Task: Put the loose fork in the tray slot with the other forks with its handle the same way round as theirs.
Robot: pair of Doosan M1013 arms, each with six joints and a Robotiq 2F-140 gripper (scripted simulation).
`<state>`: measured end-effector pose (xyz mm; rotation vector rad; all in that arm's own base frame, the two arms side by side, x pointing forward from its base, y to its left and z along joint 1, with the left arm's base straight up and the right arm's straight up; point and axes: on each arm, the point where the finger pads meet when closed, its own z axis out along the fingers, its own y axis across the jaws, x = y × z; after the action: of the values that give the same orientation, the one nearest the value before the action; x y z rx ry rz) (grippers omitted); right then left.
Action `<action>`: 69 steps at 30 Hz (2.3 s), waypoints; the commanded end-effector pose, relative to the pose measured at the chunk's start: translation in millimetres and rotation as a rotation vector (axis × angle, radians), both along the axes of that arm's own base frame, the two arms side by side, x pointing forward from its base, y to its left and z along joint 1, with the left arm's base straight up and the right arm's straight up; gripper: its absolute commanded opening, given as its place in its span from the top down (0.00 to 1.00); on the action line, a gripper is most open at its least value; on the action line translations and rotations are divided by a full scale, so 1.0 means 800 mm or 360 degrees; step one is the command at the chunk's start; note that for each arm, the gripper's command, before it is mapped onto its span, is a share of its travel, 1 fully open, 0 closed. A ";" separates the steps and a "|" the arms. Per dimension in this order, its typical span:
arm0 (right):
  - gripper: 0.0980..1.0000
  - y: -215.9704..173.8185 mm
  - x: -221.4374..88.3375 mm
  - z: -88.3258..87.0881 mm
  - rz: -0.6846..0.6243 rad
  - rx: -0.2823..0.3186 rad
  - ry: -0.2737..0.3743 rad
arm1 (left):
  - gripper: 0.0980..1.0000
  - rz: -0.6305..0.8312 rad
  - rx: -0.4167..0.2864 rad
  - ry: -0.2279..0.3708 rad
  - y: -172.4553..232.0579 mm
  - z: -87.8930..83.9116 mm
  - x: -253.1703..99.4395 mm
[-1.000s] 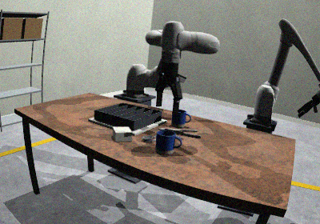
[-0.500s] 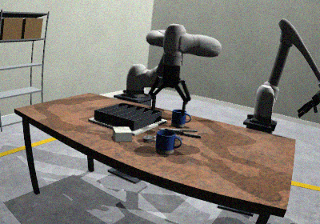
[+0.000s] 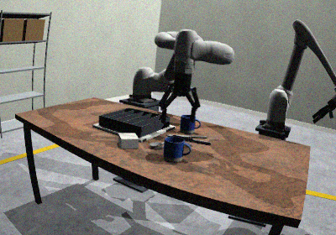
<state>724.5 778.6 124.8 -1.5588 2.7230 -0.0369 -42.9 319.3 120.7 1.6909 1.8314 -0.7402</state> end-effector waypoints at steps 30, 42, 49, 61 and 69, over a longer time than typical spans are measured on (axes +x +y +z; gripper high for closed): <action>0.83 0.005 -0.007 -0.013 0.2360 0.0007 0.0037 | 0.00 0.0000 0.0001 0.0001 0.000 0.000 0.000; 0.83 0.005 -0.007 -0.013 0.2360 0.0007 0.0037 | 0.00 0.0000 0.0001 0.0001 0.000 0.000 0.000; 0.83 0.005 -0.007 -0.014 0.2360 0.0007 0.0037 | 0.00 0.0000 0.0001 0.0001 0.000 0.000 0.000; 0.83 0.005 -0.007 -0.021 0.2360 0.0007 0.0038 | 0.00 0.0000 0.0001 0.0001 0.000 0.000 0.000; 0.83 0.005 -0.007 -0.034 0.2360 0.0007 0.0038 | 0.00 0.0000 0.0001 0.0001 0.000 0.000 0.000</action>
<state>718.7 782.4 97.5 -2.9928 0.9564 0.0000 -42.9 319.3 120.7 1.6909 1.8314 -0.7402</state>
